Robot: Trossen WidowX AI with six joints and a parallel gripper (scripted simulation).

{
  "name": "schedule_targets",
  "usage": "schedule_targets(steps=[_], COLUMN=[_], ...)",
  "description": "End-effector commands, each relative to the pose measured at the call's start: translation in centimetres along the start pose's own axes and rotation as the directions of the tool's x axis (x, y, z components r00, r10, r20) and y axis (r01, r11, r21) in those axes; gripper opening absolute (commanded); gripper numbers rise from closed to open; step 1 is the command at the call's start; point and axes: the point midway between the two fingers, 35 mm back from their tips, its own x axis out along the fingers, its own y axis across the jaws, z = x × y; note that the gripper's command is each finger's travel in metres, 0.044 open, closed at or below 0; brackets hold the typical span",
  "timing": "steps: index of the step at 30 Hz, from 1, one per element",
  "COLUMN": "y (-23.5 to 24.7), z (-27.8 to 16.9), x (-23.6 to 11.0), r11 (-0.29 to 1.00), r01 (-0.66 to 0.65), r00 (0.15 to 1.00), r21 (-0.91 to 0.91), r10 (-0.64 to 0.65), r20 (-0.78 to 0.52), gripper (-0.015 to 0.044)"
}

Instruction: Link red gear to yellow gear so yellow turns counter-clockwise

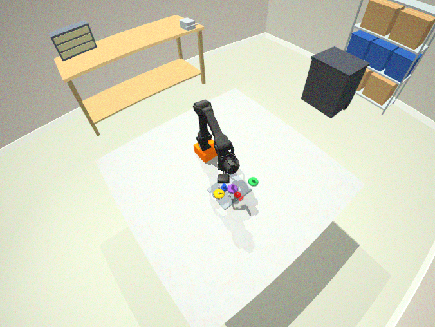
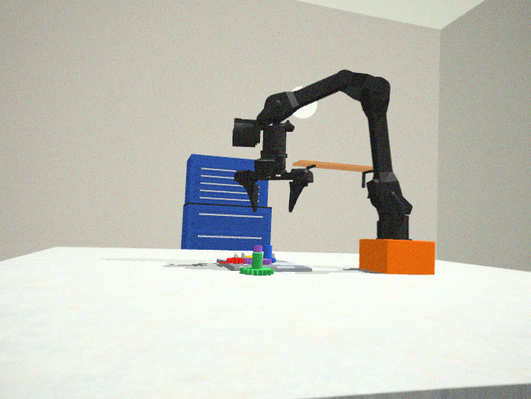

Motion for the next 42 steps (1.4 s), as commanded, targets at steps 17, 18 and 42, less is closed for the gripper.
schedule_targets(steps=[17,18,42], y=[6.9,8.0,26.8], z=[10.4,11.3,19.0], x=[-1.7,-1.8,-4.6], r11=[1.000,1.000,1.000], r01=[-0.004,-0.004,-0.025], r00=[1.000,1.000,0.999], r21=[-0.008,-0.014,0.004], r10=[0.004,0.004,0.025], r20=[0.012,0.011,0.021], gripper=[0.0440,0.0440,0.0440])
